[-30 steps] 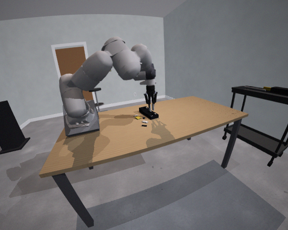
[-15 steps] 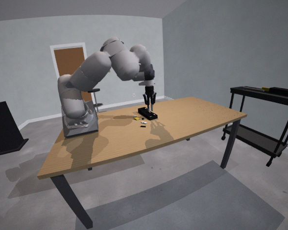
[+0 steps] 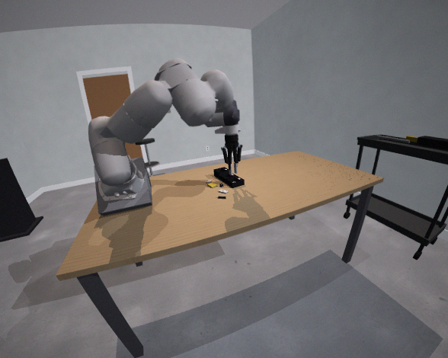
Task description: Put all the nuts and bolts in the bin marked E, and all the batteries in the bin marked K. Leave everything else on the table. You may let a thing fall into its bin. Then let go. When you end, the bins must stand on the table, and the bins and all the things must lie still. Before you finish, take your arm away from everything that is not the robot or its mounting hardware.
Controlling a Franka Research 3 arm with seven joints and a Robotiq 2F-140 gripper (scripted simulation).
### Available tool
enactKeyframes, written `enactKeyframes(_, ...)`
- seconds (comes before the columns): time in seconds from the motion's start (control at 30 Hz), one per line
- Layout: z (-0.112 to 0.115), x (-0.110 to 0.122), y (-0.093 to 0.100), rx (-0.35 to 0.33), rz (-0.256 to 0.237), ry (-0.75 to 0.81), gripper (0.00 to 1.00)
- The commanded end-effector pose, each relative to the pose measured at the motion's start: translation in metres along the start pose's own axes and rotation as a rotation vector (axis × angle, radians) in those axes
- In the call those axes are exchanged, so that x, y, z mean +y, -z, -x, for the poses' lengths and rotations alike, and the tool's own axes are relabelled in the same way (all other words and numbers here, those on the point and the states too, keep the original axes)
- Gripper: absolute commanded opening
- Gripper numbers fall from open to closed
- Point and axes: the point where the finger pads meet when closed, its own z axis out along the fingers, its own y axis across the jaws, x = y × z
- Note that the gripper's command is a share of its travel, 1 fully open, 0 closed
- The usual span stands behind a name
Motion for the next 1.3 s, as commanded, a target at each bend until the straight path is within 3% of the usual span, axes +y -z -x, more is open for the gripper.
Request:
enactKeyframes(0.0, 0.000, -0.001, 0.001, 0.002, -0.002, 0.001, 0.19)
enactKeyframes(0.13, 0.021, -0.027, 0.002, 0.002, -0.002, 0.191, 0.15)
enactKeyframes(0.4, 0.063, -0.079, 0.003, -0.011, -0.014, 0.323, 0.15)
enactKeyframes(0.47, 0.063, -0.079, 0.003, -0.011, -0.014, 0.323, 0.15)
enactKeyframes(0.8, 0.117, -0.146, 0.004, -0.025, -0.024, 0.493, 0.15)
enactKeyframes(1.27, 0.116, -0.144, 0.004, -0.012, -0.010, 0.679, 0.15)
